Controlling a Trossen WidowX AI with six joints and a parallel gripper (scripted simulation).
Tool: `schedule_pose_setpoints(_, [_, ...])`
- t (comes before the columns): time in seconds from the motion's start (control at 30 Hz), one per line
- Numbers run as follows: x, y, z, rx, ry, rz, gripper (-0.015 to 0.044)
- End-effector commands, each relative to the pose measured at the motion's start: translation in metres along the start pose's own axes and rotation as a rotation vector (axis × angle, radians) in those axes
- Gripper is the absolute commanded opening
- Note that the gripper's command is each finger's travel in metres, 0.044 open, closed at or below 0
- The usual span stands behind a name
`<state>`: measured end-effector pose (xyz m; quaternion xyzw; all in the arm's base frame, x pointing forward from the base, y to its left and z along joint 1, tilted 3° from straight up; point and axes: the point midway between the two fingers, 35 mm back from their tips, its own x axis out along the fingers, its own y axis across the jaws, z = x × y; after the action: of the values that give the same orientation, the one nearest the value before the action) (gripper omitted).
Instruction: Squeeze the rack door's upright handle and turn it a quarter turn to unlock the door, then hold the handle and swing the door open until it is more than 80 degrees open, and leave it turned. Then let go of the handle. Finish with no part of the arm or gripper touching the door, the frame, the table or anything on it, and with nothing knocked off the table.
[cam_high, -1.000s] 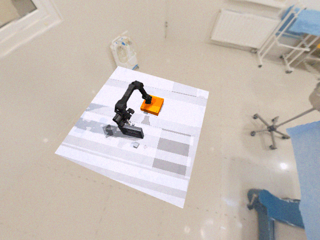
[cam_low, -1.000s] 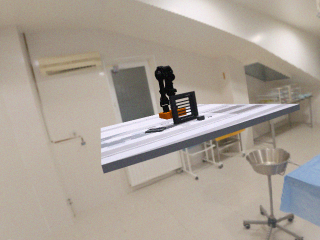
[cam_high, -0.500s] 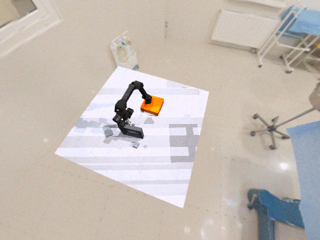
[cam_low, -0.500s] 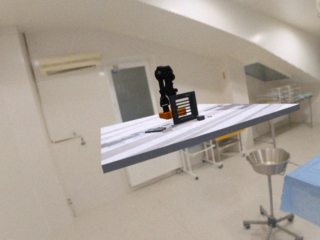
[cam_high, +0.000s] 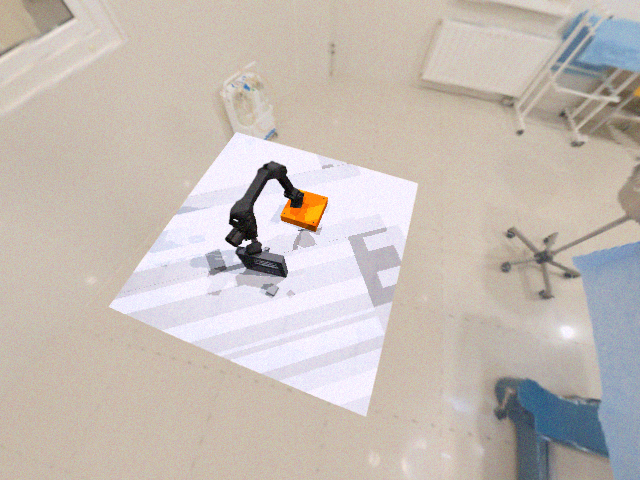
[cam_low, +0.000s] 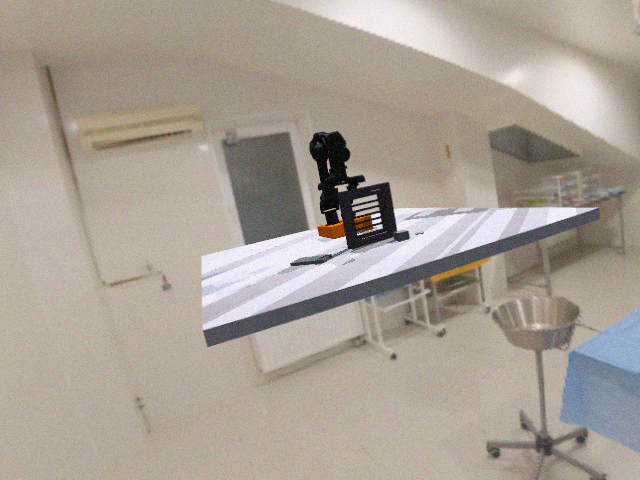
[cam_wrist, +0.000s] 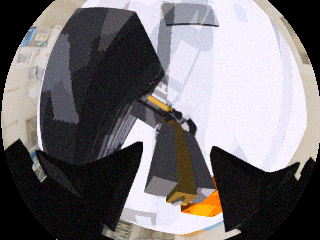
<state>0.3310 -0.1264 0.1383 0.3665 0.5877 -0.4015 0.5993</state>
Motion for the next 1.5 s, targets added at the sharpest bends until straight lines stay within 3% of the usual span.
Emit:
schedule_pose_setpoints(0.0, [0.0000, 0.0005, -0.0003, -0.170, 0.001, 0.003, 0.0288])
schedule_pose_setpoints(1.47, [0.0003, 0.0004, -0.0001, -2.350, -0.002, 0.003, 0.0288])
